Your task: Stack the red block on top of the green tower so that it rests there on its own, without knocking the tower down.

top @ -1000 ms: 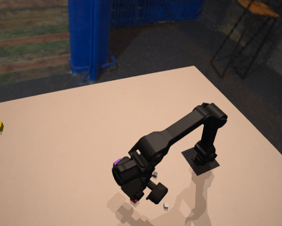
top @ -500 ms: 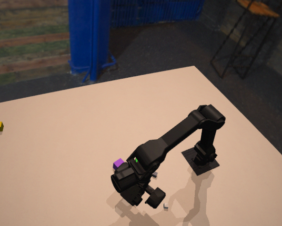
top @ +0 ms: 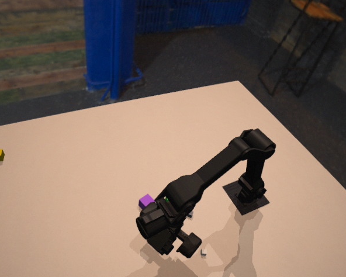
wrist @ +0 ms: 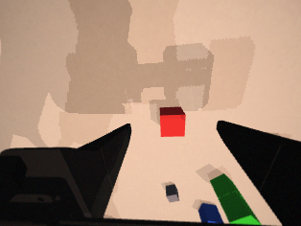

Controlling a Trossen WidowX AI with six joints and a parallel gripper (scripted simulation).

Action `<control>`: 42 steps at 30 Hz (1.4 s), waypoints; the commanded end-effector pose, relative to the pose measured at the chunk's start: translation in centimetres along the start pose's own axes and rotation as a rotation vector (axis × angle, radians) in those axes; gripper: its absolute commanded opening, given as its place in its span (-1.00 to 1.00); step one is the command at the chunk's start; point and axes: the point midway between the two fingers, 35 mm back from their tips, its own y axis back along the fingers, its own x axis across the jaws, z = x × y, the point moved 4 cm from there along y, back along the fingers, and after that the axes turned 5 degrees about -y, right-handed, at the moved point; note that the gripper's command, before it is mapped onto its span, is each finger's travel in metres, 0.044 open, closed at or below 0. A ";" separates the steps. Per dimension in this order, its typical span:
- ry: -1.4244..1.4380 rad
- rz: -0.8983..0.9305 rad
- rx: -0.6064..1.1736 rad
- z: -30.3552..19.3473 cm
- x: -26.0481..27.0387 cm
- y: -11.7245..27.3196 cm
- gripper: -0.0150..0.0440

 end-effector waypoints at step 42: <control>0.003 -0.004 0.002 -0.1 0.0 -2.1 -0.25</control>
